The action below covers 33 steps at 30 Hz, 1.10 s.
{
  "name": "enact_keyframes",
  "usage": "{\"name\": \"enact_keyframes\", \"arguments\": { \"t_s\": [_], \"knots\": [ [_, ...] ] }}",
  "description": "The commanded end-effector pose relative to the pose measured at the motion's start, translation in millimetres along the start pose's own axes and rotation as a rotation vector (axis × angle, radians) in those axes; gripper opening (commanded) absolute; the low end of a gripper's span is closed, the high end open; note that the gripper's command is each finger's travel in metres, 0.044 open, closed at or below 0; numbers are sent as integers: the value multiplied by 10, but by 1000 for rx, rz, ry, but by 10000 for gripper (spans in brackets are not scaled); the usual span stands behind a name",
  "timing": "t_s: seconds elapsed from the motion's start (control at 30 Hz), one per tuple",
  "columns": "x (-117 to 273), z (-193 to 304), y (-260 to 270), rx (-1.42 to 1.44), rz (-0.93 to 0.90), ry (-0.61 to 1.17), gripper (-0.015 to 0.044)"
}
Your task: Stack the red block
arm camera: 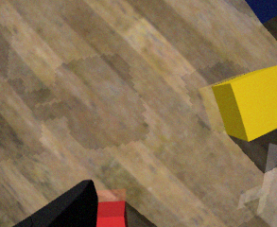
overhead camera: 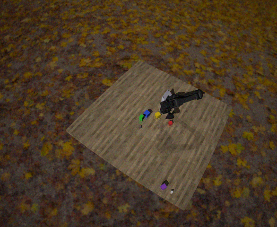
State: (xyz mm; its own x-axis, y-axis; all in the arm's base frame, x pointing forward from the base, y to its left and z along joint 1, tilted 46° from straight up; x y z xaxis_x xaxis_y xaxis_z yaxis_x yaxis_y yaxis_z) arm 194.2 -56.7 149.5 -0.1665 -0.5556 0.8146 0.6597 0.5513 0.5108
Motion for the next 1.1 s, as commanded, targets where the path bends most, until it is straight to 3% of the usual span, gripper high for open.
{"name": "enact_keyframes", "arguments": {
  "t_s": [0.0, 0.13, 0.4, 0.7, 1.07],
  "knots": [
    [13, 207, 254, -53, -40, 119, 440],
    [33, 373, 434, -94, -56, 206, 440],
    [28, 396, 463, -99, -57, 216, 440],
    [-373, 484, 499, -98, -58, 216, 440],
    [-447, 508, 522, -98, -59, 216, 440]
  ]
}}
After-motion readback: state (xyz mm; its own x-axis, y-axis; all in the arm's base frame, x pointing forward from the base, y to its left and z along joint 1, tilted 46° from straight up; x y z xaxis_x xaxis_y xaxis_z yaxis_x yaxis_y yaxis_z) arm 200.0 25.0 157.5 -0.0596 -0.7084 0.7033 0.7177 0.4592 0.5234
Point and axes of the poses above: the point midway between the two fingers, 35 mm back from their tips, its own x axis back along the fingers, its own y axis across the jaws, z = x × y, the point moved 9 cm from there along x, back along the fingers, and after that the axes turned 4 degrees about -x, right-handed, at the moved point
